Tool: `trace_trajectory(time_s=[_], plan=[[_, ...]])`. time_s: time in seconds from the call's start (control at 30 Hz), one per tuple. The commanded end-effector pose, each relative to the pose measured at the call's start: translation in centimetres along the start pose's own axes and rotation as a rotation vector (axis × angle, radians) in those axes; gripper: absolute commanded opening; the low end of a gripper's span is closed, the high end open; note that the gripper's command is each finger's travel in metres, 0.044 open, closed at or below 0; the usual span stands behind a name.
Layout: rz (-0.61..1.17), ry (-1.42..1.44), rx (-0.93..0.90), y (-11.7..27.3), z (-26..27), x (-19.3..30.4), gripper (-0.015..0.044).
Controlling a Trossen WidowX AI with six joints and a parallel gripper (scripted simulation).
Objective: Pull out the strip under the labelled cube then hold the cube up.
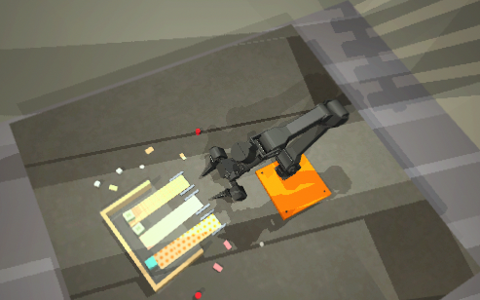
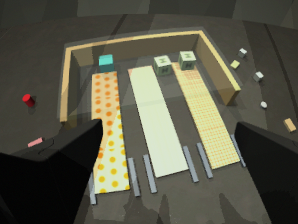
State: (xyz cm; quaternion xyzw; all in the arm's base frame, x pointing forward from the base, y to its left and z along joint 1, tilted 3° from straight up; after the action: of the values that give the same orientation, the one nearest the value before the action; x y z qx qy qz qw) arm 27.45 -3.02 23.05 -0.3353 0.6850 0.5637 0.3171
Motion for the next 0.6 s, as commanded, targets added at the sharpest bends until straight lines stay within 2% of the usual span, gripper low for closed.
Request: trace_trajectory(time_s=[0.0,0.1,0.2,0.57], plan=[[0.005,-0.01,0.006,0.1,0.0,0.1,0.04],[0.005,-0.01,0.006,0.1,0.0,0.1,0.04],[0.067,0.015,0.01,-0.7,-0.5,-0.4,0.0321],[0.524,0.159,-0.045,-7.9,-5.4,-1.7,0.0032]])
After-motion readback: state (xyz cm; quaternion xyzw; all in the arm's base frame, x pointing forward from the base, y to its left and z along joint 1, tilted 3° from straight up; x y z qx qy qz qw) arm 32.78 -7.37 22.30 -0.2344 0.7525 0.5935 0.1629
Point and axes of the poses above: the point midway between the two fingers, 35 mm back from their tips, its own y axis back along the fingers, its own z axis across the jaws, x = y × z, the point moved 4 cm from there along y, back along the fingers, and after that the axes turned 8 degrees about y, right-handed, at the moved point
